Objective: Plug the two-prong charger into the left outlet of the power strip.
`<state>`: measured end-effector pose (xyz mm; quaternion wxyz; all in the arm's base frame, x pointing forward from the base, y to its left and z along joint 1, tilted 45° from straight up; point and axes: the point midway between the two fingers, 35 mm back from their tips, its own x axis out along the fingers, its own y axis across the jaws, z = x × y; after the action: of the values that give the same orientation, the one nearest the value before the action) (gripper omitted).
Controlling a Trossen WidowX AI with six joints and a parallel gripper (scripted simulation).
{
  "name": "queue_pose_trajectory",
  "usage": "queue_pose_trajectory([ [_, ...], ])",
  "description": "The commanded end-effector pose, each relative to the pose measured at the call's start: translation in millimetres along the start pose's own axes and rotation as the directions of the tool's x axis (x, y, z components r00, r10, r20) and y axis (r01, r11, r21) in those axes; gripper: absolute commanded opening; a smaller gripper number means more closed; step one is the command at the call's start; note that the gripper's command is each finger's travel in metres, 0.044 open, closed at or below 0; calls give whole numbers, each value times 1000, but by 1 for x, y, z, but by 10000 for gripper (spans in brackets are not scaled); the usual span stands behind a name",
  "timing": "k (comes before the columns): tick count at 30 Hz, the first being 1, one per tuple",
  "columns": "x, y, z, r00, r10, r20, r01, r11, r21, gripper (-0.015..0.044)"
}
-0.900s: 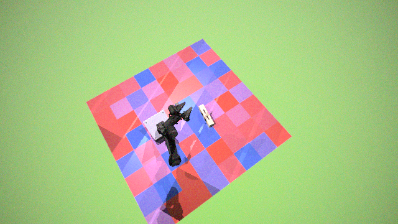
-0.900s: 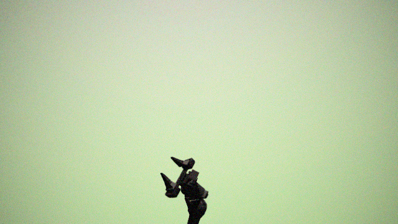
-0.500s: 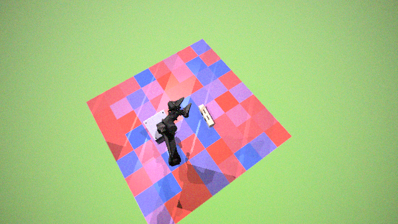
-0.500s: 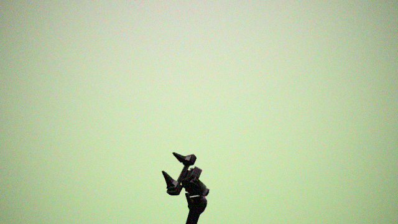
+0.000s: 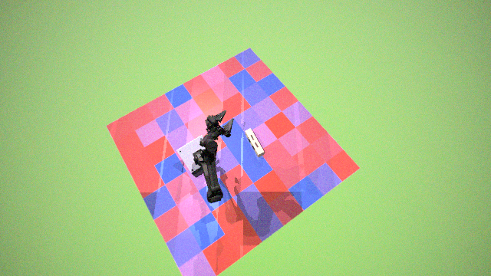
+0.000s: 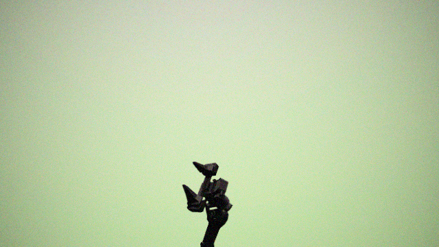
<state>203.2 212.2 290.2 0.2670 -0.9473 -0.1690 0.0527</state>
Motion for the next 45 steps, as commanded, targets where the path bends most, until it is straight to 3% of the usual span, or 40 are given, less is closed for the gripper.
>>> queue_pose_trajectory([
  [1,8,1,10,999,24,33,-25,1000,19,440],
  [22,45,34,76,951,230,207,-247,967,61,440],
  [45,68,92,138,809,491,323,-542,836,86,440],
])
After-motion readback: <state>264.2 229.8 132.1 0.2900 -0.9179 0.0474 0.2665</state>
